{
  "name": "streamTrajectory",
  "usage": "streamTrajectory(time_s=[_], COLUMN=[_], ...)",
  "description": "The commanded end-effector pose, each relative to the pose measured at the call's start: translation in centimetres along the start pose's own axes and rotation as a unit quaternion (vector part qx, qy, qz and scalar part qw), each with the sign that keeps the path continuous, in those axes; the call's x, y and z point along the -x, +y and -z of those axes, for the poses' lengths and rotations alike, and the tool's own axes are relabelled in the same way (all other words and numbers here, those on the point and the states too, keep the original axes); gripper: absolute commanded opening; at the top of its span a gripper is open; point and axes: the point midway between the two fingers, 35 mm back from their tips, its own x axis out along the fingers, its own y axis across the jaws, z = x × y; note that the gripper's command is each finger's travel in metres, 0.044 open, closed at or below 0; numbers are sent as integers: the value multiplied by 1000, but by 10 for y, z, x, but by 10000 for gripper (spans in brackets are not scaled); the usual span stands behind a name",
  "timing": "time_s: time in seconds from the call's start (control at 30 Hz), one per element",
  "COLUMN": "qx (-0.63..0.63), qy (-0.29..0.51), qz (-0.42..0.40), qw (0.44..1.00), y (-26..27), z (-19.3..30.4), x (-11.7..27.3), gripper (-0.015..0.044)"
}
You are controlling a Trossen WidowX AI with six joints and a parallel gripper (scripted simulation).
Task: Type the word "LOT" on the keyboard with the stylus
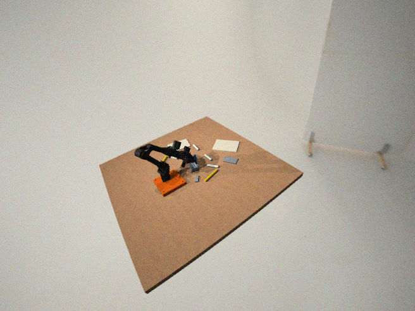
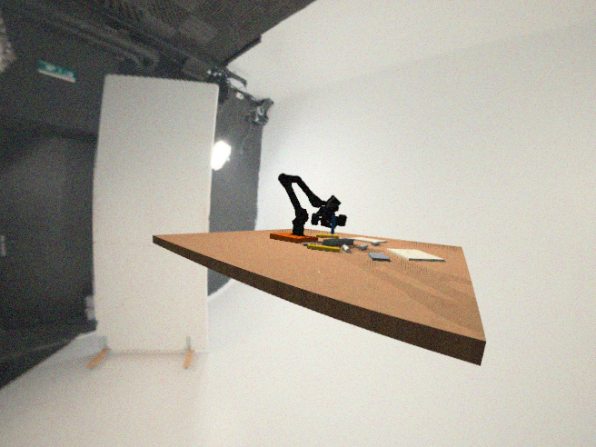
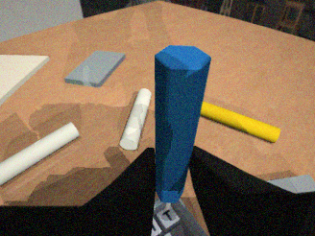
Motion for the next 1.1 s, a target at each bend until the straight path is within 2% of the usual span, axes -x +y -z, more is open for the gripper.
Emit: streamTrajectory(time_s=[0.0,1.07], qx=[0,0], qy=[0,0], qz=[2,2], qw=[1000,1000], y=[0,-1], z=[4,11], x=[-2,-5], gripper=[81,81])
